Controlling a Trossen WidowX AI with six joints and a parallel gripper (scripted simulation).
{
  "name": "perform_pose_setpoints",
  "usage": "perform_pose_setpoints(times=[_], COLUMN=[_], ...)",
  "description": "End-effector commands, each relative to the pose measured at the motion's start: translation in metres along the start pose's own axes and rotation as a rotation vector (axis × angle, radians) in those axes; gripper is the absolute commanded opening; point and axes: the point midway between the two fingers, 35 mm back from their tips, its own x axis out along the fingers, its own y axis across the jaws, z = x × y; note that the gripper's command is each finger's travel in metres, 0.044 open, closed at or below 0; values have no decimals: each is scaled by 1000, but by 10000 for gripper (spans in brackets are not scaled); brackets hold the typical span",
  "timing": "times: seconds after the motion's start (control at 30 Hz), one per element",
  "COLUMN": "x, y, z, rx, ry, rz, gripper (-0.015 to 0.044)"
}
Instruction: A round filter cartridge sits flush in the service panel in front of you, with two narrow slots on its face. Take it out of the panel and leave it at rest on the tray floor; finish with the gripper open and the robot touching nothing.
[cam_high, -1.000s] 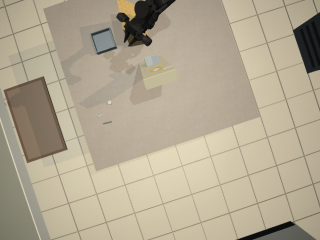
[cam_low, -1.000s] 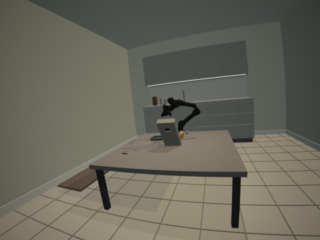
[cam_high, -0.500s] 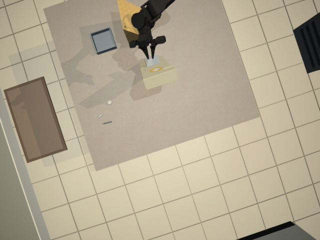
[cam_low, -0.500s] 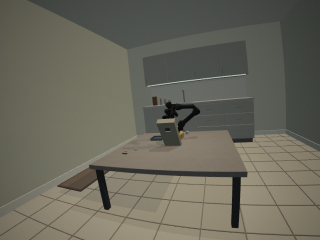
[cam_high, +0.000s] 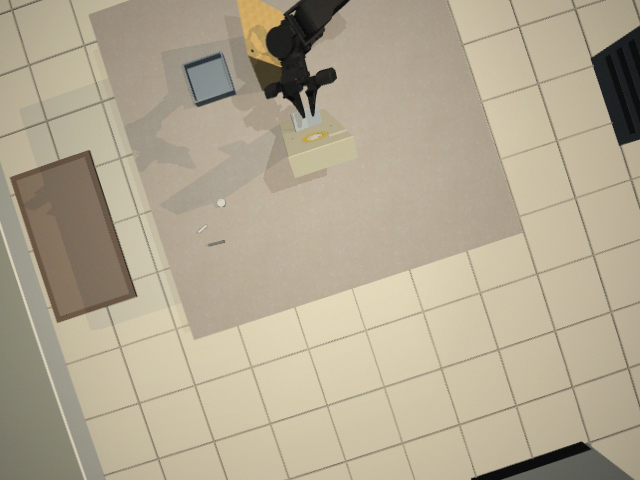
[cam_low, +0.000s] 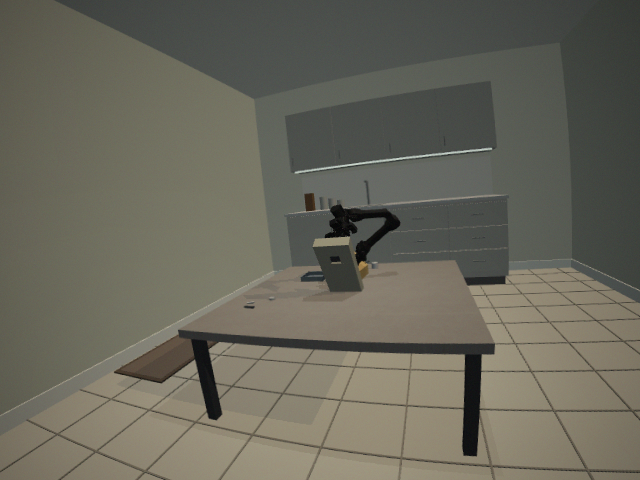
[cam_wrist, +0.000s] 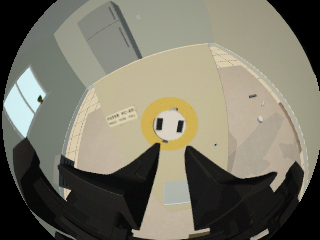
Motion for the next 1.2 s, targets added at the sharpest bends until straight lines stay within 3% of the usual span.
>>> perform_pose_setpoints(times=[0.0, 1.17], x=[6, 53], y=[-1, 2], z=[-1, -1], rx=[3, 3], ry=[5, -1], rz=[-1, 8], gripper=[114, 114])
